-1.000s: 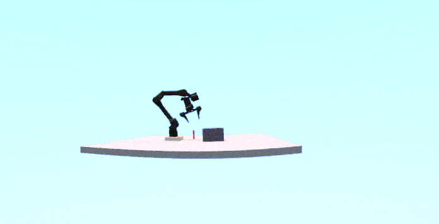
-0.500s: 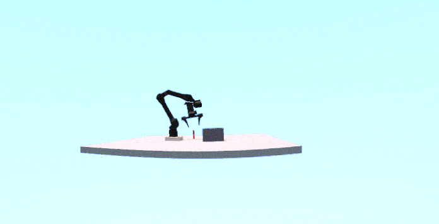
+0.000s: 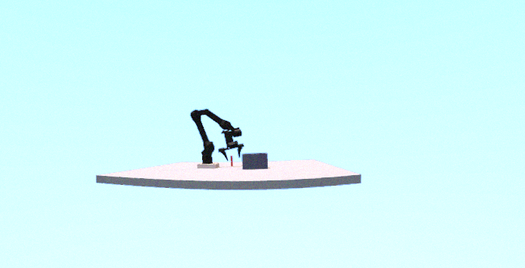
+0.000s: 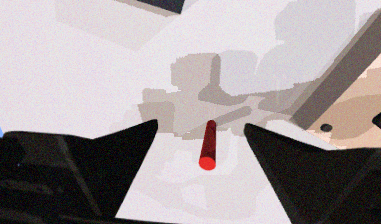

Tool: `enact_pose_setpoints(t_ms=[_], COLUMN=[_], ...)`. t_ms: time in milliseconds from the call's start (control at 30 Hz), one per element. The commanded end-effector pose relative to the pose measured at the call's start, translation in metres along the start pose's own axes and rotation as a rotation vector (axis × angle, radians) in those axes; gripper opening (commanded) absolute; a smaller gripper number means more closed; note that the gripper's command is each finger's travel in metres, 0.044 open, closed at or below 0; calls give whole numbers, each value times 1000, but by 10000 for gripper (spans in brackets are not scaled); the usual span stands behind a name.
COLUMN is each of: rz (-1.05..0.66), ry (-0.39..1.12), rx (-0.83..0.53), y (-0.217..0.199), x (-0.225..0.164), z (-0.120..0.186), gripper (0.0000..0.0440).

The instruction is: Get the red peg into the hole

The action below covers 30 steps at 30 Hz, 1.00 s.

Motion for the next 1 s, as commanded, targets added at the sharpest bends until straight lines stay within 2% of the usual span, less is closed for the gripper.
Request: enact_pose_setpoints(t_ms=[0, 67, 167, 633, 667, 967], rz=[9, 7, -1, 13, 13, 105], ry=[17, 23, 31, 104, 108, 62], rx=[4, 4, -7, -80, -83, 6], y=[-3, -4, -6, -3, -2, 14], x=[-4, -5, -6, -5, -5, -1], z=[-14, -20, -26, -29, -29, -2], gripper=[439, 427, 369, 11, 0, 3])
Point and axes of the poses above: the point midway between the two fingers, 35 mm back from their tips, its own z axis back along the fingers, its own y axis across the jaws, x = y × z, the point moved 8 cm from there along z, back along the fingers, and after that the axes turned 15 degrees about -z, right-handed, at the moved point
